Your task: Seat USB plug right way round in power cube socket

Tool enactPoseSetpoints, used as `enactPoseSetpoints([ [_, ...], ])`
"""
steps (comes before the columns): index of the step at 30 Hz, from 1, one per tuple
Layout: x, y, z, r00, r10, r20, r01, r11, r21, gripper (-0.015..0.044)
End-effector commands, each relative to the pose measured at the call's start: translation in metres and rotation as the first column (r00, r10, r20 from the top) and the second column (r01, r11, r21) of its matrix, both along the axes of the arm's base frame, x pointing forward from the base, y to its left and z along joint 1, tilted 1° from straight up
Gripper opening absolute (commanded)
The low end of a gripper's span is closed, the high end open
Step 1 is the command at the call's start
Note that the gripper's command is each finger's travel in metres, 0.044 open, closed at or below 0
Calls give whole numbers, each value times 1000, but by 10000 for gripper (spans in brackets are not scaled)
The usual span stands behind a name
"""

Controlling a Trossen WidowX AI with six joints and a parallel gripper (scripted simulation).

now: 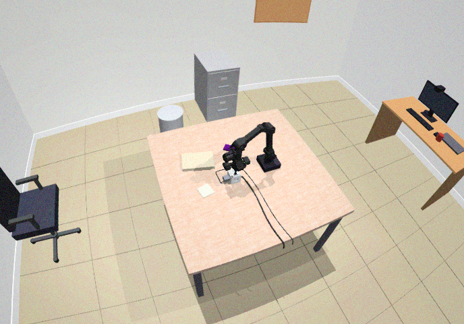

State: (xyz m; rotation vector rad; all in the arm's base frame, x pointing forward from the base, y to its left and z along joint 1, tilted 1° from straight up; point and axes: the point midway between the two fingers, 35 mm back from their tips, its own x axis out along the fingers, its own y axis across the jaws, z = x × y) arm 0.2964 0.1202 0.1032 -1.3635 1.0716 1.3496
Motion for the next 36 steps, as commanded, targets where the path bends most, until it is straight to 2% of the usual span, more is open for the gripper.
enactPoseSetpoints([
  [1, 0, 0, -1, 1000, -5, 1, 5, 1000, -1, 0],
  [36, 0, 0, -5, 1000, -5, 1, 5, 1000, -1, 0],
])
